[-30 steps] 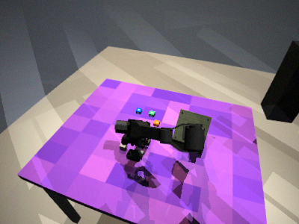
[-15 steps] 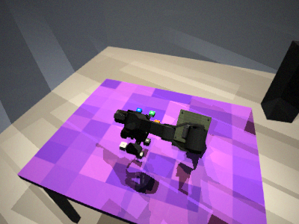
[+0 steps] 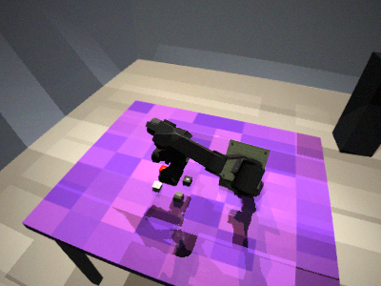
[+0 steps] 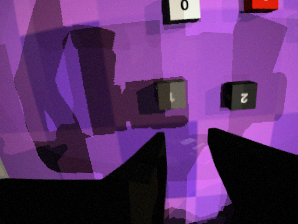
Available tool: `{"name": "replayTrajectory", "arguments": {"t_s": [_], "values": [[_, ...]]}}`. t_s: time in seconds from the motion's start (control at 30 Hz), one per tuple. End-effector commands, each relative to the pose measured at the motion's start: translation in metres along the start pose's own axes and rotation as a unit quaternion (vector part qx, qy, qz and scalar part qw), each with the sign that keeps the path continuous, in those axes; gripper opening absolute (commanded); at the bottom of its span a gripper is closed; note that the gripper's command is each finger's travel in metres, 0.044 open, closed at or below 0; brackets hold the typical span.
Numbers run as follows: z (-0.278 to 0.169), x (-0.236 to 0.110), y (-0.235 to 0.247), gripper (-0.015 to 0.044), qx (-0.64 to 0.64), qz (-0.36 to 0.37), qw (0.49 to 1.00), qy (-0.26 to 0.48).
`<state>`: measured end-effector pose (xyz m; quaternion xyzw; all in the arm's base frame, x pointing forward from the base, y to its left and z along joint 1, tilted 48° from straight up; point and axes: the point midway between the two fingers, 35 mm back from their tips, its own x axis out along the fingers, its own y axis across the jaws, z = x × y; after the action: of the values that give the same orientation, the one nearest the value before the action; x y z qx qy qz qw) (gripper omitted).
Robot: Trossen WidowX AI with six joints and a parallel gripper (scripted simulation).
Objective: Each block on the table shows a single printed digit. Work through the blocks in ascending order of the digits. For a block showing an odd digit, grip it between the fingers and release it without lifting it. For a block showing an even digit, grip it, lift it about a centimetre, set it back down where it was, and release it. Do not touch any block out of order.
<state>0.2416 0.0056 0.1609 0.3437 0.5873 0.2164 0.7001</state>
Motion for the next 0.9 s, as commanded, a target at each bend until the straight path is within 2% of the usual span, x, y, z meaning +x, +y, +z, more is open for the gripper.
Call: {"name": "replayTrajectory", "arguments": {"t_s": [0.0, 0.17, 0.33, 0.4, 0.53, 0.67, 0.7, 0.87], "values": [[0.000, -0.001, -0.004, 0.0120, 0.001, -0.002, 1.000, 0.002], [0.001, -0.001, -0.075, 0.0120, 0.001, -0.004, 1.000, 0.002], [0.000, -0.001, -0.085, 0.0120, 0.000, -0.003, 1.000, 0.002], [0.001, 0.010, -0.086, 0.0173, 0.001, -0.005, 1.000, 0.002], [0.001, 0.070, -0.086, 0.0278, 0.000, -0.004, 1.000, 0.001], [-0.001, 0.080, -0.085, 0.0383, 0.000, -0.002, 1.000, 0.001], [-0.001, 0.080, -0.085, 0.0400, 0.000, -0.002, 1.000, 0.001], [0.000, 0.084, -0.085, 0.0400, 0.000, -0.002, 1.000, 0.002]]}}
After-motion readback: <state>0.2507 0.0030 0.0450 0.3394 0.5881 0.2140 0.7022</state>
